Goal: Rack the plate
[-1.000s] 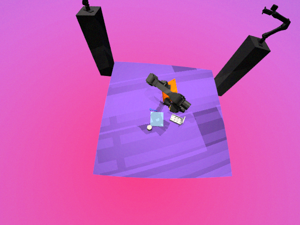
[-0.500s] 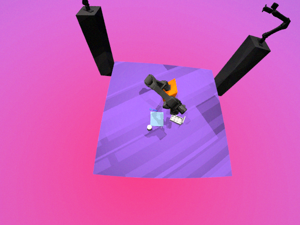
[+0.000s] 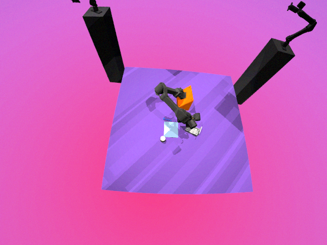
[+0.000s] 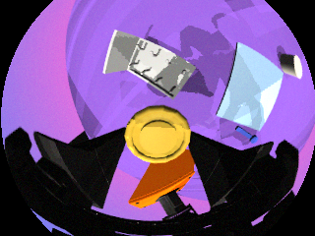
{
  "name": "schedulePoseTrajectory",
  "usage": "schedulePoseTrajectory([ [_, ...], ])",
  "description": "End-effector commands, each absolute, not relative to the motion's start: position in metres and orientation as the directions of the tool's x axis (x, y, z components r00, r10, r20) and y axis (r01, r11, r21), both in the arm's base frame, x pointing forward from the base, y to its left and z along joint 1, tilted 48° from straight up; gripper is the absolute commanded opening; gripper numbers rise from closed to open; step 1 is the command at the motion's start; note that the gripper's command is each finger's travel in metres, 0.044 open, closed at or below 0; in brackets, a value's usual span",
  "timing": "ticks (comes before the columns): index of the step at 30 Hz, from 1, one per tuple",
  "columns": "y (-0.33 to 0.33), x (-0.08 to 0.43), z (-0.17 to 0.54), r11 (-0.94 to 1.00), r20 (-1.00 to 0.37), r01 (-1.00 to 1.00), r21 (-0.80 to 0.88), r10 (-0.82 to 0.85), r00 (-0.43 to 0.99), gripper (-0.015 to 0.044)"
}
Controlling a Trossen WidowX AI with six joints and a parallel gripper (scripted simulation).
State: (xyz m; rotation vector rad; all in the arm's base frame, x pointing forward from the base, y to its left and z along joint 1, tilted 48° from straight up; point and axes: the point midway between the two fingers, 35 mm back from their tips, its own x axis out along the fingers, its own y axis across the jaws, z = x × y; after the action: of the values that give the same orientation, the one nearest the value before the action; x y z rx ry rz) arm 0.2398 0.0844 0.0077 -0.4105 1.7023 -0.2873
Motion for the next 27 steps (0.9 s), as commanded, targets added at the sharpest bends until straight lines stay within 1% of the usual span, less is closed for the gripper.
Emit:
schedulePoseTrajectory([
  [1,0.08,0.239,0.001,0.927,-0.918,-0.163,-0.336,-0.362,-0.164,0.0],
  [14,0.07,0.24,-0.019,0.936,-0.97,-0.345,-0.07,-0.144,-0.196,0.0],
  [27,0.061,0.245,-0.032,0.836,-0.984,-0.529,0.149,0.075,-0.159,0.0],
])
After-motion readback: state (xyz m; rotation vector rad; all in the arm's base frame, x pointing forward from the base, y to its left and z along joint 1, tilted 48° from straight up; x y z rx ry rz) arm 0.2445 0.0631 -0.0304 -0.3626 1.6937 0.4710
